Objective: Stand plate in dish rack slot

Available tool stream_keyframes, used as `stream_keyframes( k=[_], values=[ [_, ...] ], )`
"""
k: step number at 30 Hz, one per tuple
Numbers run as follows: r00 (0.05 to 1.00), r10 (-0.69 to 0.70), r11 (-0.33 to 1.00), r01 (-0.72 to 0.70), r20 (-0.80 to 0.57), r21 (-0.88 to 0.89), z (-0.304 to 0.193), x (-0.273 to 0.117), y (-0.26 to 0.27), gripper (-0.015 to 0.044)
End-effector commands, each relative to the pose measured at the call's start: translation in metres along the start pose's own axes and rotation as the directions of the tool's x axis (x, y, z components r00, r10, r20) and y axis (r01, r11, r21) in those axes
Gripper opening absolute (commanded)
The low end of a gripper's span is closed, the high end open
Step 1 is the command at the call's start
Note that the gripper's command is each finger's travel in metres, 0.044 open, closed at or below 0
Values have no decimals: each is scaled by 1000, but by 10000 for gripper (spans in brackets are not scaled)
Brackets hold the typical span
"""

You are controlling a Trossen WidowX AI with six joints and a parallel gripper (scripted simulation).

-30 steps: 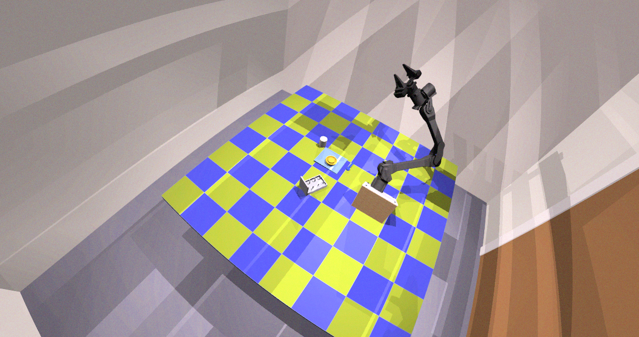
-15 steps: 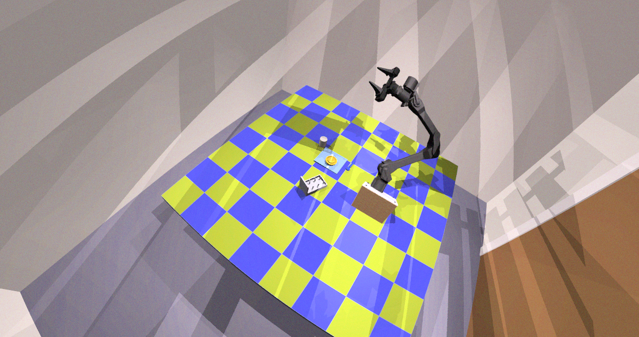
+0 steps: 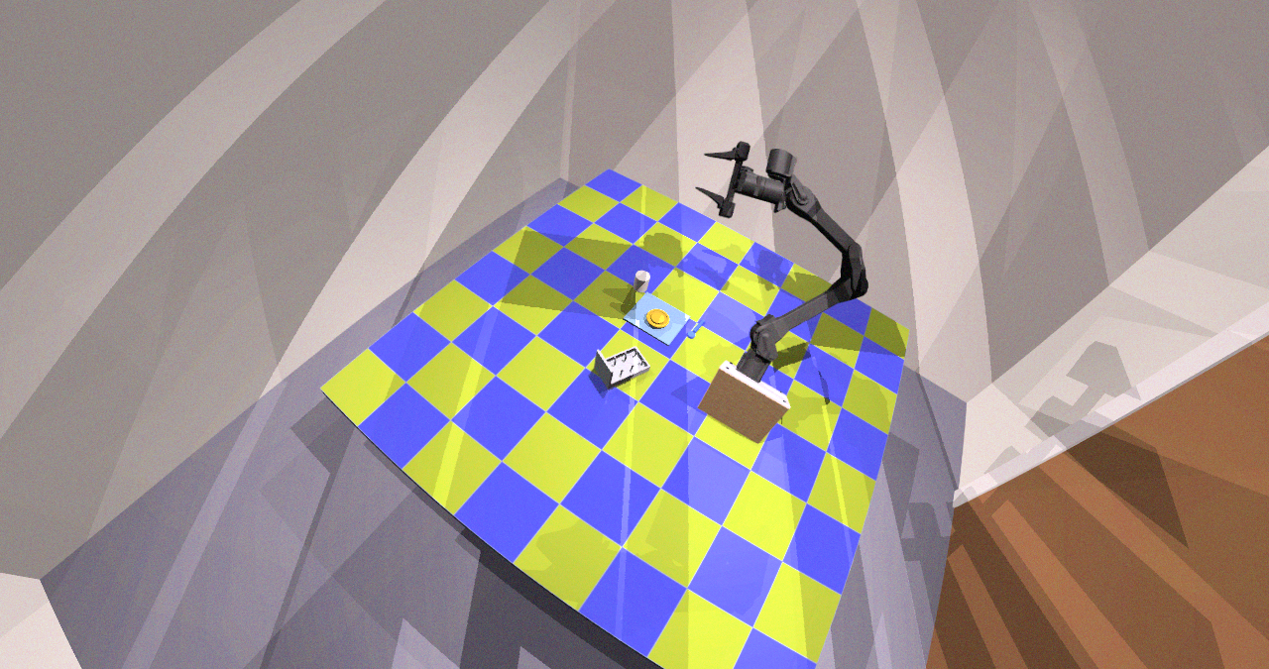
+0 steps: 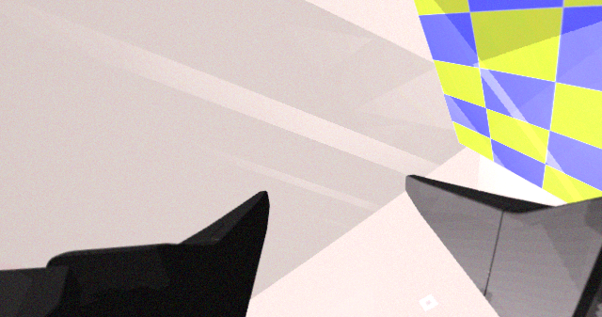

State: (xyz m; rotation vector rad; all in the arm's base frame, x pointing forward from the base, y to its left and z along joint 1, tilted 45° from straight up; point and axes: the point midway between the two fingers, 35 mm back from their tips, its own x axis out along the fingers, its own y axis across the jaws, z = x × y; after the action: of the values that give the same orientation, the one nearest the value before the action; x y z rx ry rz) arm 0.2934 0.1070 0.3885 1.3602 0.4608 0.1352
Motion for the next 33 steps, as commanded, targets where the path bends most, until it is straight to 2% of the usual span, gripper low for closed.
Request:
stream_keyframes(
  k=[1,17,33],
  values=[
    [995,-89,994,91,36,-55,6,17,-21,400],
    [895,-409,847,444,177,-291,29,61,-106,400],
    [682,-664,500,710,308,-496,50,77,-190,400]
  ],
)
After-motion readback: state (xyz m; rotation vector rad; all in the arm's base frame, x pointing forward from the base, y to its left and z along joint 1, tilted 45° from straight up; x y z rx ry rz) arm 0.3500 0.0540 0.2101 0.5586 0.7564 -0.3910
